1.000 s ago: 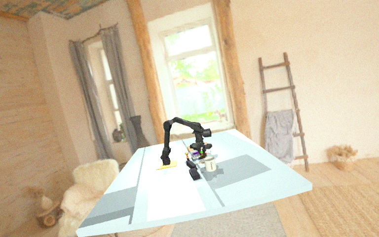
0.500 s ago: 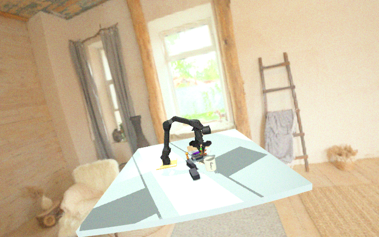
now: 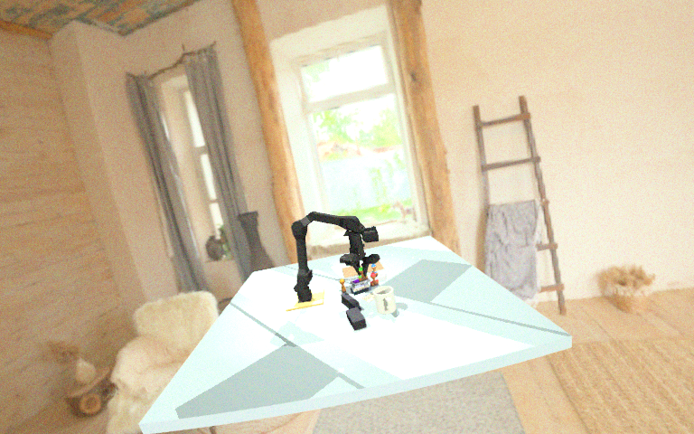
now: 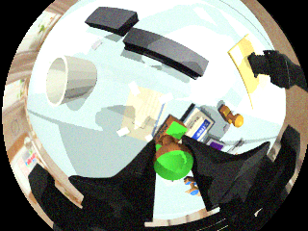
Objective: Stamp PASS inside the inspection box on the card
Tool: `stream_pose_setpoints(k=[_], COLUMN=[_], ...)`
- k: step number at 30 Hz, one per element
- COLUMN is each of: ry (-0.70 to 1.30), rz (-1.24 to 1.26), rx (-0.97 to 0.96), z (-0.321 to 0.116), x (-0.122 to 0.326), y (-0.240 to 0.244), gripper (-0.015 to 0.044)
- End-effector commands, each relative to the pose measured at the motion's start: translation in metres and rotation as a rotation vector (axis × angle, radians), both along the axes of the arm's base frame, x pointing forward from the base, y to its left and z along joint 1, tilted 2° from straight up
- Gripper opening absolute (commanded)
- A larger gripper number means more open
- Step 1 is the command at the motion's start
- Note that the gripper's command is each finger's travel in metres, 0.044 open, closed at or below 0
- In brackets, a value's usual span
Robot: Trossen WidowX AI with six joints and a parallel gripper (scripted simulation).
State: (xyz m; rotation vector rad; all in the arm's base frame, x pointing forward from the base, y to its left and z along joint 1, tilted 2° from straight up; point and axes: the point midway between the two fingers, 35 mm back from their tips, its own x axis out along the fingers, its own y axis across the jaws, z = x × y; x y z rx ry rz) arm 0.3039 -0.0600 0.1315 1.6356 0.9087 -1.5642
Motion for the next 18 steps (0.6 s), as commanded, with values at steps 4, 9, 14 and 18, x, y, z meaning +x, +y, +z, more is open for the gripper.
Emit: stream_pose_setpoints(k=[4, 9, 14, 18], ry=[0.003, 0.005, 0.007, 0.008], rz=[-0.002, -0.002, -0.001, 0.0], rx=[0.001, 0.002, 0.003, 0.003], z=[0.002, 0.002, -0.001, -0.004], x=[-0.027, -0.048, -0.069, -0.086], y=[0.013, 0.023, 0.031, 0.037], gripper=[0.0, 0.0, 0.0, 0.0])
